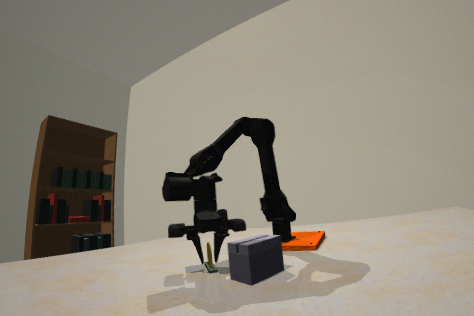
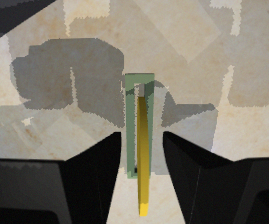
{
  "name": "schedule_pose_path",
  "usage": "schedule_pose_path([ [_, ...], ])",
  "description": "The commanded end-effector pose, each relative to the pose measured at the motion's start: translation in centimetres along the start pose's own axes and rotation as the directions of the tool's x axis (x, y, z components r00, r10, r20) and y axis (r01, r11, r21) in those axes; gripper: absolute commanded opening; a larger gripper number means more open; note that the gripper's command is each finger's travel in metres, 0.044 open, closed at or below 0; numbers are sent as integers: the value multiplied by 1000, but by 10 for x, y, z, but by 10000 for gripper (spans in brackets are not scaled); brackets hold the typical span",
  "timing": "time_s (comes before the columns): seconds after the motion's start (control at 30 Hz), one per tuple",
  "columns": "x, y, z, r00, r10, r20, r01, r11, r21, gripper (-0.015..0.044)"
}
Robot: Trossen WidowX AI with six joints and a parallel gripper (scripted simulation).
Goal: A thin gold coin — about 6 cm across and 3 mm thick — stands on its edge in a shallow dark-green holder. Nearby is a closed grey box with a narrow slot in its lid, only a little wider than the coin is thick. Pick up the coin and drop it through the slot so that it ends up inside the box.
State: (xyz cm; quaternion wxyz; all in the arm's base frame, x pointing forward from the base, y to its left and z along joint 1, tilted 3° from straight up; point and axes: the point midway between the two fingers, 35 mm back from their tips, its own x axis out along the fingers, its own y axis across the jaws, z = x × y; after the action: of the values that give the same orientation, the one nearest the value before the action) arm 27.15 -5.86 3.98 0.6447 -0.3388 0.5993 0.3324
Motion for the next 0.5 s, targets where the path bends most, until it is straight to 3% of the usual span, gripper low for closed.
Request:
schedule_pose_path([
  [0.0, 3, 2, 0, 1000, 8, 3, -8, 1000, 5, 82],
  [0.1, 3, 2, 0, 1000, 8, 3, -8, 1000, 5, 3],
  [0.47, 1, 2, 0, 1000, 8, 3, -8, 1000, 5, 0],
])
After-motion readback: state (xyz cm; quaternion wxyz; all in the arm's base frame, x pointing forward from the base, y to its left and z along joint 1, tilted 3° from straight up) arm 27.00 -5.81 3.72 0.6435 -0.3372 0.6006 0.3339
